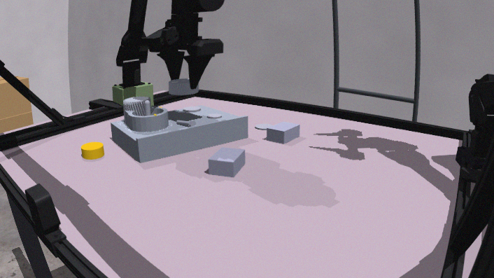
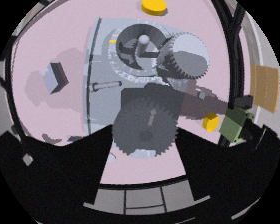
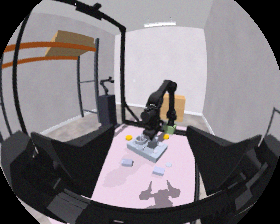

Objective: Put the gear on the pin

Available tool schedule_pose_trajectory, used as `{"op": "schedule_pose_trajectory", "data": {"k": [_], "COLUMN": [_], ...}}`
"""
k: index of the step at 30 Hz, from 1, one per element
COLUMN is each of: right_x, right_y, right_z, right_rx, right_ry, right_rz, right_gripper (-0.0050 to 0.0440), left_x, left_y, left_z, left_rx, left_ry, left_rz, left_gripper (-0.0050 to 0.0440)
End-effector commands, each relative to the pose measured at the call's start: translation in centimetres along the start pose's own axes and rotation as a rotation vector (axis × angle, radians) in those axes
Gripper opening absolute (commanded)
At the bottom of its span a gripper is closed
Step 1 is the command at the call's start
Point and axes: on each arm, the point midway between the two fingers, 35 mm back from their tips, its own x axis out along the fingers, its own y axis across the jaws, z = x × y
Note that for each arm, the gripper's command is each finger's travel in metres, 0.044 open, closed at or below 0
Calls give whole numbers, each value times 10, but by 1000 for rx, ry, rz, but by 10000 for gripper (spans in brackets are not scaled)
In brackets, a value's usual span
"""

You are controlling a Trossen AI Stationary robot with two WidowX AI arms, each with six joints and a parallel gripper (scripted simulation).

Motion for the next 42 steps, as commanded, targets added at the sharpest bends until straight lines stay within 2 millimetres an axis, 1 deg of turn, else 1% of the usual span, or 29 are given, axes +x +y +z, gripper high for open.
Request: {"op": "schedule_pose_trajectory", "data": {"k": [1,34,36,40,42], "right_x": [0,0,0,0,0], "right_y": [1,1,1,1,1], "right_z": [0,0,0,0,0], "right_rx": [1,1,1,1,1], "right_ry": [0,0,0,0,0], "right_rz": [2,2,2,2,2], "right_gripper": [400,400,400,400,400], "left_x": [-9,-9,-9,-9,-9], "left_y": [4,4,4,5,5], "left_z": [1,1,2,7,7], "left_rx": [2,2,-21,-153,-153], "left_ry": [-6,-6,-7,-9,-9], "left_rz": [28,28,28,28,28], "left_gripper": [0,0,0,0,0]}}
